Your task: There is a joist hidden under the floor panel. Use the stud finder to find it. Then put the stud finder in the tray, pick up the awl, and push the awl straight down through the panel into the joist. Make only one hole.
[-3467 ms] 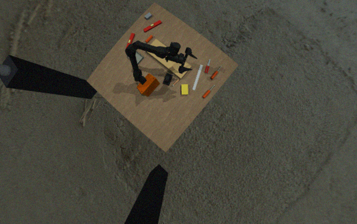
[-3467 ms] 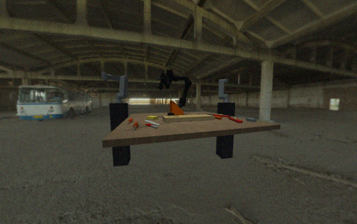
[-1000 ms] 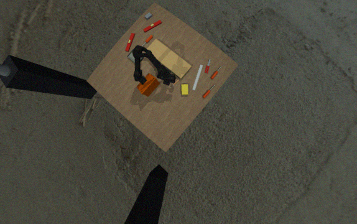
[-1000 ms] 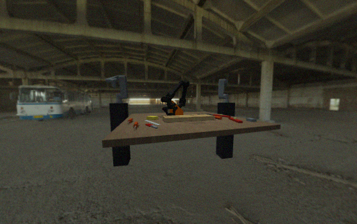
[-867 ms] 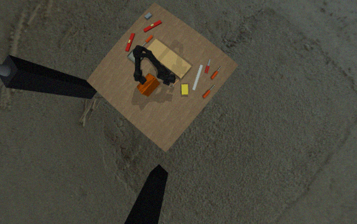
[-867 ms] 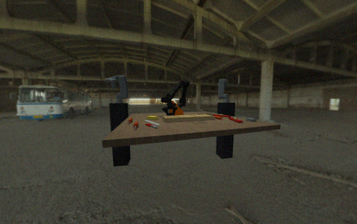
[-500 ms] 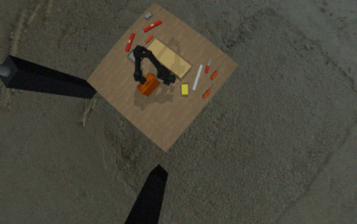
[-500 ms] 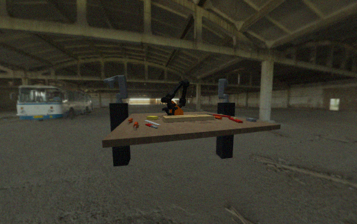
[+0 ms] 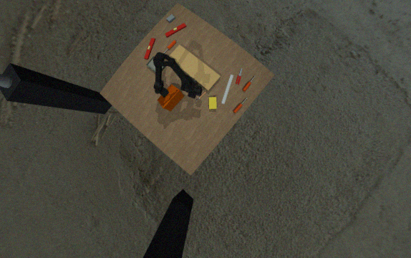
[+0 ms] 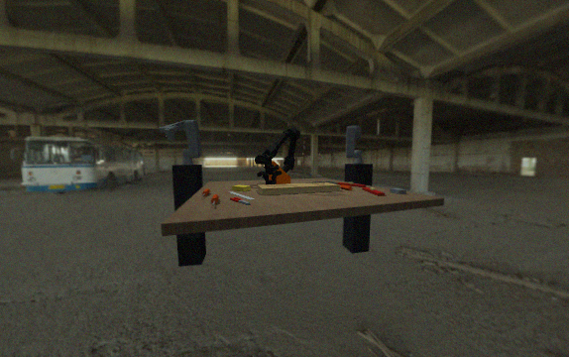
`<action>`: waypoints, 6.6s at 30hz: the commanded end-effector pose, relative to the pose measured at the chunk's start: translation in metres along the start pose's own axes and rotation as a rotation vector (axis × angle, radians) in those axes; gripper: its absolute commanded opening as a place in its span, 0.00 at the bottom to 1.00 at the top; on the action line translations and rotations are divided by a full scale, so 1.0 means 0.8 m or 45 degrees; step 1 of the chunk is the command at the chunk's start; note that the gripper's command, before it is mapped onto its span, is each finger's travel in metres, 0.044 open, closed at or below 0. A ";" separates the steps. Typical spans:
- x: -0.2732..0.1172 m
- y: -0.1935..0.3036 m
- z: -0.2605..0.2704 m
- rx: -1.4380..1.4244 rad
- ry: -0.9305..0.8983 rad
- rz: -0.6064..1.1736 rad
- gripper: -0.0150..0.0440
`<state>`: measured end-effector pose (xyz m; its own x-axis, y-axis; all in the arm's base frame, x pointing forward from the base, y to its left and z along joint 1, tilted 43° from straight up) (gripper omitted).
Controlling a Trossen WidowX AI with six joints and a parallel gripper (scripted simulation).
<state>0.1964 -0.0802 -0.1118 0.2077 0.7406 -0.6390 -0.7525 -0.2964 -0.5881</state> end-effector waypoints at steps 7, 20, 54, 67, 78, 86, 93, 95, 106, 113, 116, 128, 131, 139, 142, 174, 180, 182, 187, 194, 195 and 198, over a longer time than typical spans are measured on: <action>-0.025 -0.008 -0.007 0.005 0.003 -0.001 0.26; -0.123 -0.033 -0.009 0.005 0.002 0.000 0.25; -0.111 -0.138 -0.143 0.326 0.102 0.031 0.25; -0.095 -0.180 -0.174 0.423 0.122 0.018 0.25; -0.074 -0.175 -0.175 0.423 0.123 0.018 0.25; -0.057 -0.171 -0.174 0.423 0.122 0.018 0.25; -0.043 -0.167 -0.173 0.423 0.122 0.017 0.25; -0.039 -0.166 -0.172 0.423 0.122 0.017 0.25; -0.022 -0.161 -0.170 0.423 0.121 0.017 0.25; -0.009 -0.158 -0.169 0.423 0.120 0.016 0.25; -0.003 -0.156 -0.169 0.423 0.120 0.016 0.25; 0.003 -0.171 -0.144 0.424 0.118 0.016 0.25; 0.004 -0.177 -0.134 0.424 0.117 0.015 0.25; 0.007 -0.193 -0.108 0.425 0.116 0.015 0.25; 0.008 -0.200 -0.098 0.425 0.115 0.015 0.25; 0.020 -0.266 0.007 0.429 0.109 0.014 0.25; 0.022 -0.278 0.026 0.429 0.108 0.013 0.25; 0.022 -0.282 0.033 0.429 0.108 0.013 0.25; 0.024 -0.293 0.049 0.430 0.107 0.013 0.25; 0.026 -0.308 0.072 0.430 0.106 0.013 0.25; 0.027 -0.310 0.075 0.430 0.106 0.013 0.25; 0.028 -0.316 0.085 0.430 0.105 0.012 0.25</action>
<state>0.3502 0.0431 0.0485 0.2398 0.6807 -0.6922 -0.9187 -0.0714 -0.3885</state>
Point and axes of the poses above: the point midway between the two fingers, 35 mm back from their tips, its own x axis out along the fingers, its own z axis across the jaws, y = z × x, the point moved 3 cm from there along -x, back along the fingers, and after that the axes turned 13 degrees about -x, right-handed, at the moved point
